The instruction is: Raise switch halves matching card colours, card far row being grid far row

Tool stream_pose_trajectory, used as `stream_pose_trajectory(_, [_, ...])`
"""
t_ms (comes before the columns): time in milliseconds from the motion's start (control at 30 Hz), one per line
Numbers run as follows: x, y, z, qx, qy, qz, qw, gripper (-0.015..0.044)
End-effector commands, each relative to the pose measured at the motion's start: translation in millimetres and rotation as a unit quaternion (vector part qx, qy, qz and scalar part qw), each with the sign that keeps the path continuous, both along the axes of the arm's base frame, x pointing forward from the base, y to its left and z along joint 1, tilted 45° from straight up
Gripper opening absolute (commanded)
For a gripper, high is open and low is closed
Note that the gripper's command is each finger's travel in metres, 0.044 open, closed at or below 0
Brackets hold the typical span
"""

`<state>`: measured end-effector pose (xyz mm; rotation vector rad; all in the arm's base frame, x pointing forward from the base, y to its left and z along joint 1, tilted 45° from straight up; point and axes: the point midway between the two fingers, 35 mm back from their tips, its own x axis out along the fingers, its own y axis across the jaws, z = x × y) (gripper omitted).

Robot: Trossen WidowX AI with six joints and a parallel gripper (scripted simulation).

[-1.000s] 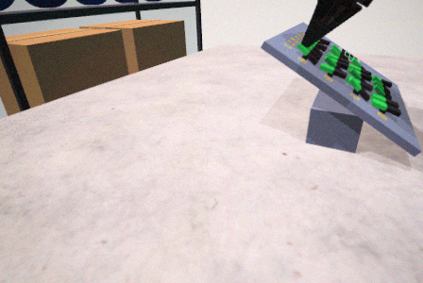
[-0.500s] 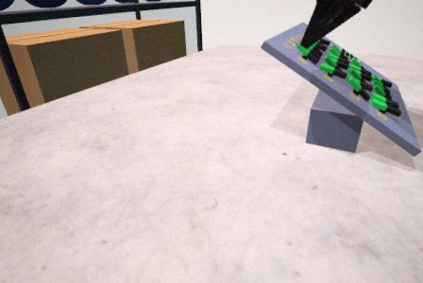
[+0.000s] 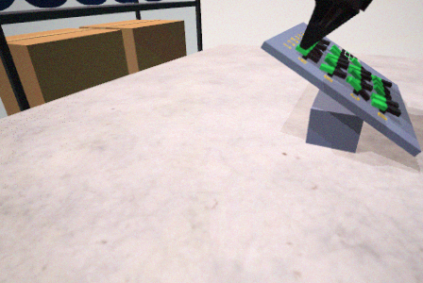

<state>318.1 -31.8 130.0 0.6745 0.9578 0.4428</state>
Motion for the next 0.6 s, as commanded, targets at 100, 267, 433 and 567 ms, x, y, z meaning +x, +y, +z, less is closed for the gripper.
stream_pose_trajectory(100, [0, 0, -2, -0.001, 0.003, -0.001, 1.000, 0.0000])
stream_pose_trajectory(267, [-29, -34, 29, -0.001, -0.003, -0.008, 1.000, 0.0000])
stream_pose_trajectory(433, [-35, -41, 34, -0.001, -0.004, -0.010, 1.000, 0.0000])
stream_pose_trajectory(567, [-34, -57, 18, -0.001, -0.005, -0.010, 1.000, 0.0000])
